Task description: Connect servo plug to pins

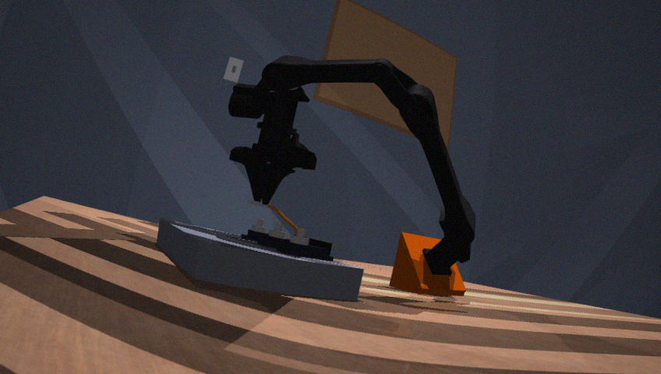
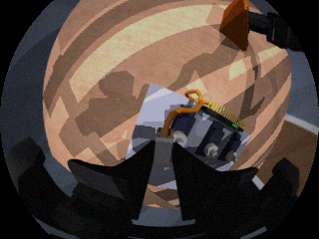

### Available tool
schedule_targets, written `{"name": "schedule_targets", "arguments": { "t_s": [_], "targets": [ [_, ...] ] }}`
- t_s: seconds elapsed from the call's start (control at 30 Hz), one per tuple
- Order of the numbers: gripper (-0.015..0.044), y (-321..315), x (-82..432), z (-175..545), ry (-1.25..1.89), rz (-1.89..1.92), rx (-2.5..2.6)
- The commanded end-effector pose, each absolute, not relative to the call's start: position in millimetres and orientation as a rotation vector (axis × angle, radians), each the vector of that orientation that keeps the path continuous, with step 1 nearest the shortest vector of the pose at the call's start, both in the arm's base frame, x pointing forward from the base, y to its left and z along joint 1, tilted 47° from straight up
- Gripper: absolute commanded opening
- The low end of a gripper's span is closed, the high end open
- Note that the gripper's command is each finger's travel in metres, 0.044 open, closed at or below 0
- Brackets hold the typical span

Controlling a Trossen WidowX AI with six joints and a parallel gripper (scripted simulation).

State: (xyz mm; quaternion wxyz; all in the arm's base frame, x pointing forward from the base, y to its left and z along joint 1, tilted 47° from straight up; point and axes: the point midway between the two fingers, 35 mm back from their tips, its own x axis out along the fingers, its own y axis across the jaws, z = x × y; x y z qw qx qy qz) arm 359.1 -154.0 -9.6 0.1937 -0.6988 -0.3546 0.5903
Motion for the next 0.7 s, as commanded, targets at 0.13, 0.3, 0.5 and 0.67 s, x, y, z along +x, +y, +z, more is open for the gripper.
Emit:
{"name": "schedule_targets", "arguments": {
  "t_s": [0.13, 0.3, 0.5, 0.67],
  "targets": [
    [0.0, -142.6, 342.1, 14.3, -0.941, 1.667, -1.939],
    [0.0, -133.9, 330.1, 25.6, -0.913, 1.672, -1.919],
    [0.0, -122.7, 314.6, 37.7, -0.878, 1.677, -1.895],
    [0.0, -112.6, 300.9, 46.7, -0.85, 1.681, -1.874]
  ]
}}
